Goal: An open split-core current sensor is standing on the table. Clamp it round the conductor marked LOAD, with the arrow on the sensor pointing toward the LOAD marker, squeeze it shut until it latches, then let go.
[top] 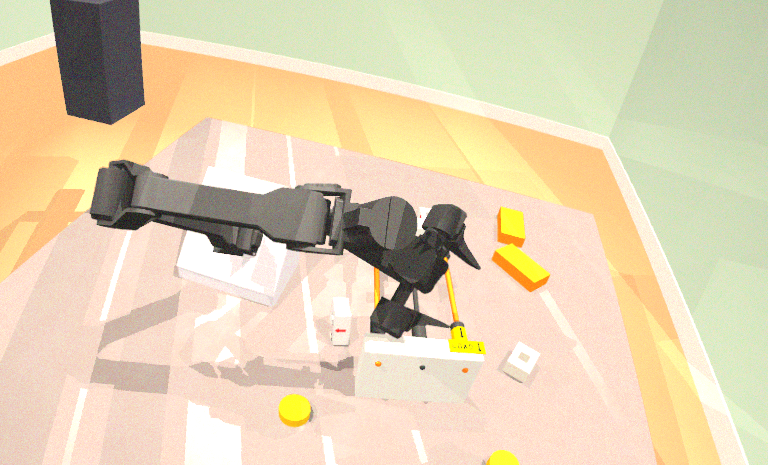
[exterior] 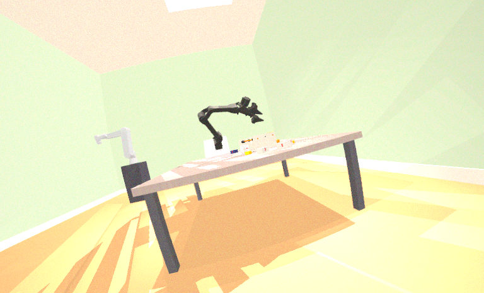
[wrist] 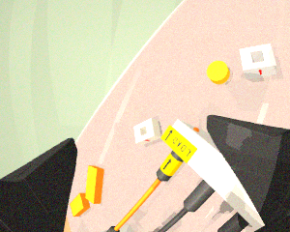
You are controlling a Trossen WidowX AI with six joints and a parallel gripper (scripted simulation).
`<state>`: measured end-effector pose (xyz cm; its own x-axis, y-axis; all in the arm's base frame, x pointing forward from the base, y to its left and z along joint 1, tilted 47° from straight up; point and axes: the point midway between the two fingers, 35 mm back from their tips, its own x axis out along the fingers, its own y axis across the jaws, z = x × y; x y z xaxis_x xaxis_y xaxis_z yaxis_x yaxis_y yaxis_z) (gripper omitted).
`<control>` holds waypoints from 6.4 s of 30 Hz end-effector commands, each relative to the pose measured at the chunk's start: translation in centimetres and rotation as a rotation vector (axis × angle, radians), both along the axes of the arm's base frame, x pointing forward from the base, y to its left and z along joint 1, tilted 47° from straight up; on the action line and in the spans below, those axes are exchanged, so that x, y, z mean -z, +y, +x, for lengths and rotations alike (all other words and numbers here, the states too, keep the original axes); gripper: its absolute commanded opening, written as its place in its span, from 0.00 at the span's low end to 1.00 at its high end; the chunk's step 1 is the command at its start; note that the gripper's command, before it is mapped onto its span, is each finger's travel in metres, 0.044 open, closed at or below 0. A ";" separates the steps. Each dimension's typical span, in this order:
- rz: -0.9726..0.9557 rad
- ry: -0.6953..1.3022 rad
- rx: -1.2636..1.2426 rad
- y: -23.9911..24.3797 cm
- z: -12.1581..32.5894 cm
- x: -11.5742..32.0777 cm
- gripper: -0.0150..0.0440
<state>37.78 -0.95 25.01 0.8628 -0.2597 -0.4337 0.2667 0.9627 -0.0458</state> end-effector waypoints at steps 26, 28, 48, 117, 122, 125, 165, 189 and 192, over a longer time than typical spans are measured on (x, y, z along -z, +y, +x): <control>-0.524 0.603 0.342 0.5 2.8 6.7 1.00; -0.524 0.603 0.342 0.5 2.8 6.7 1.00; -0.684 1.214 0.014 -1.3 -13.4 15.0 1.00; -0.691 1.284 -0.023 -5.8 -15.5 19.5 0.62; -0.690 1.284 -0.025 -5.4 -15.1 19.2 0.43; -0.688 1.284 -0.027 -4.7 -14.4 18.7 0.30; -0.769 1.329 -0.167 4.1 -8.6 12.7 0.25; -1.150 1.446 -0.780 4.7 -3.2 14.0 0.25; -1.203 1.455 -0.854 4.7 -2.5 14.1 0.25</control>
